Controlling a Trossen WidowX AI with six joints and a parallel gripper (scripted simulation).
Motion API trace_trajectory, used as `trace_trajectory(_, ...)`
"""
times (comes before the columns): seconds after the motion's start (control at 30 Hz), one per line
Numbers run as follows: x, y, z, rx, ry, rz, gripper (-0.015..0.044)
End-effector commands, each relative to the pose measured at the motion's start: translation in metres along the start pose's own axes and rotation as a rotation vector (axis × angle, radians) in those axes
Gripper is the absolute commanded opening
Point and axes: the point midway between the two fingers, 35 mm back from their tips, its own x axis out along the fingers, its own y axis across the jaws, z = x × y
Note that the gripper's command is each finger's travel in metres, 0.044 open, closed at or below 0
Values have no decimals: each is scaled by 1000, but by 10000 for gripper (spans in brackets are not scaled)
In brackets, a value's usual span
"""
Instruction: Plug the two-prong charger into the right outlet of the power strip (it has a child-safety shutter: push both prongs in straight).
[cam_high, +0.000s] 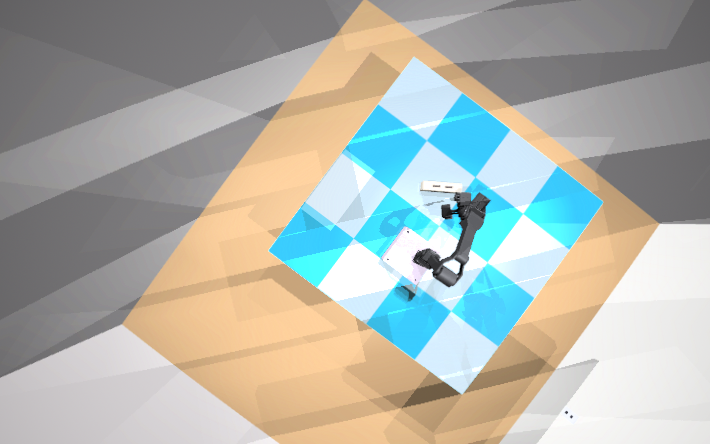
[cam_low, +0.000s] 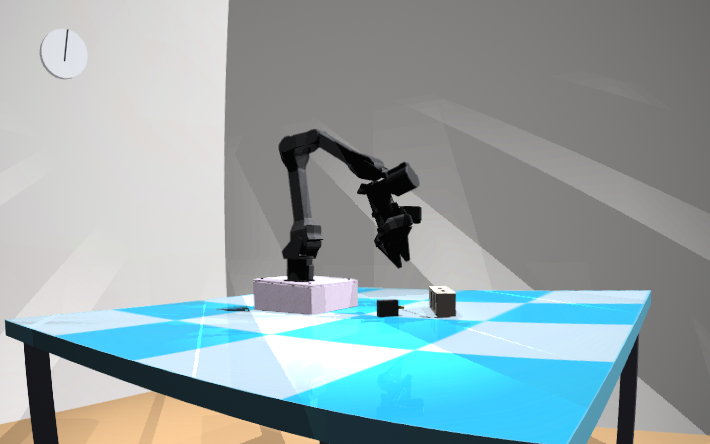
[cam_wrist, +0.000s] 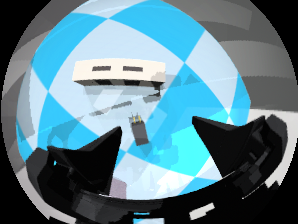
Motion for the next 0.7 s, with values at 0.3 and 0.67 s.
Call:
trace_trajectory(0.3, 24, 12, -21, -16, 189, 120, 440)
trace_trajectory(0.67, 39, 22, -42, -29, 339, 220, 440)
